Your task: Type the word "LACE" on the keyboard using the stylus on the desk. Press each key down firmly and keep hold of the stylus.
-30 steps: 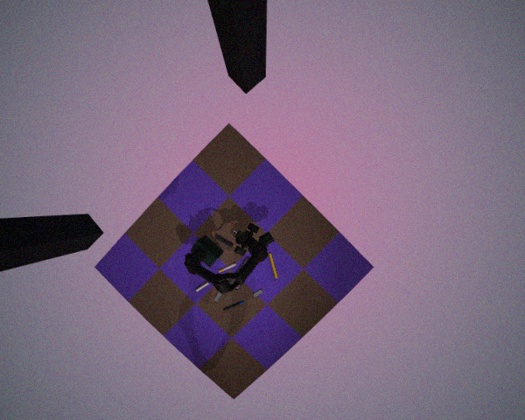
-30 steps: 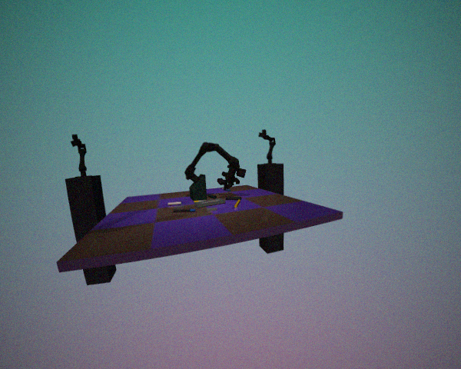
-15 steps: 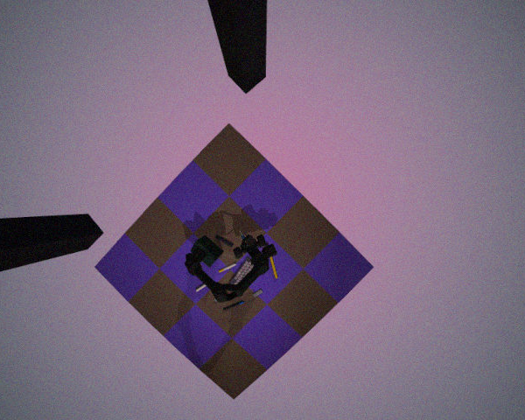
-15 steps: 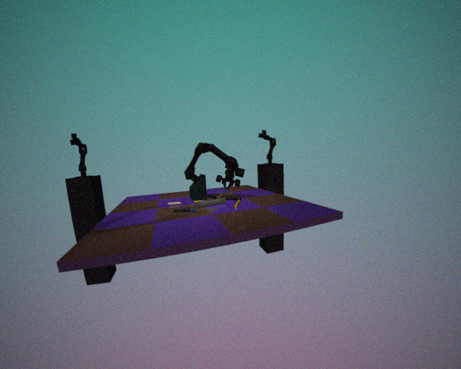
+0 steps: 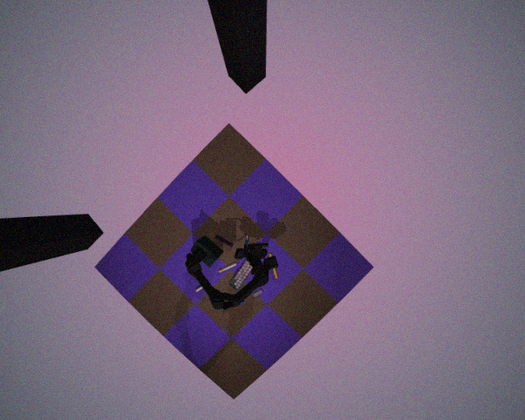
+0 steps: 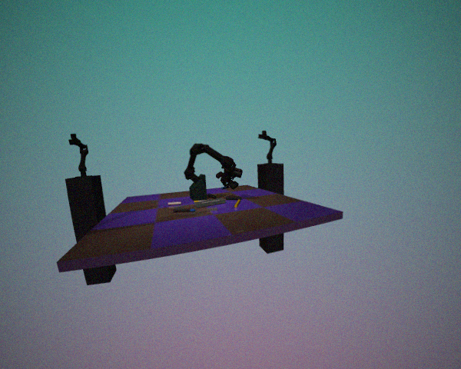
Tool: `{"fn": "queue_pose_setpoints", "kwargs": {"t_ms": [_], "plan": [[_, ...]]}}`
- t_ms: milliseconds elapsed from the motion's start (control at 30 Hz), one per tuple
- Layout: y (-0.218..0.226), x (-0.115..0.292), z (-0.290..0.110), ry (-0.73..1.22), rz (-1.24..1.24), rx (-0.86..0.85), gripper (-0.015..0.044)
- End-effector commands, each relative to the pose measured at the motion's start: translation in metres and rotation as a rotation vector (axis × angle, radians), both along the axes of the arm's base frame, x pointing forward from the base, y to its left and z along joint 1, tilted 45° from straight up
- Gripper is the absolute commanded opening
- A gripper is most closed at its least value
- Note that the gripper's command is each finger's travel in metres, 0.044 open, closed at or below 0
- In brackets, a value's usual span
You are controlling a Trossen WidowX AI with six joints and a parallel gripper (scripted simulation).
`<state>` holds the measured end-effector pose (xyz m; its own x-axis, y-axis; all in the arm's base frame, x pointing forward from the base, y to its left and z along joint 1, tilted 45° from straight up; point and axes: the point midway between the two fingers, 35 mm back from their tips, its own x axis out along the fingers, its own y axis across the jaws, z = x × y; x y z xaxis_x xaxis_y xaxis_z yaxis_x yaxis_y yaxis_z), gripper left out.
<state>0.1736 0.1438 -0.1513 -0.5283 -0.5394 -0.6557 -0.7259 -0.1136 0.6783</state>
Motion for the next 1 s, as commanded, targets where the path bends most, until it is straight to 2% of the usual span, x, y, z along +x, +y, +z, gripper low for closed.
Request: {"fn": "queue_pose_setpoints", "kwargs": {"t_ms": [0, 967], "plan": [[0.002, 0.009, 0.006, -0.08, -0.128, -0.043, 0.0], [-0.015, 0.07, 0.052, -0.549, -1.138, -0.533, 0.0]]}}
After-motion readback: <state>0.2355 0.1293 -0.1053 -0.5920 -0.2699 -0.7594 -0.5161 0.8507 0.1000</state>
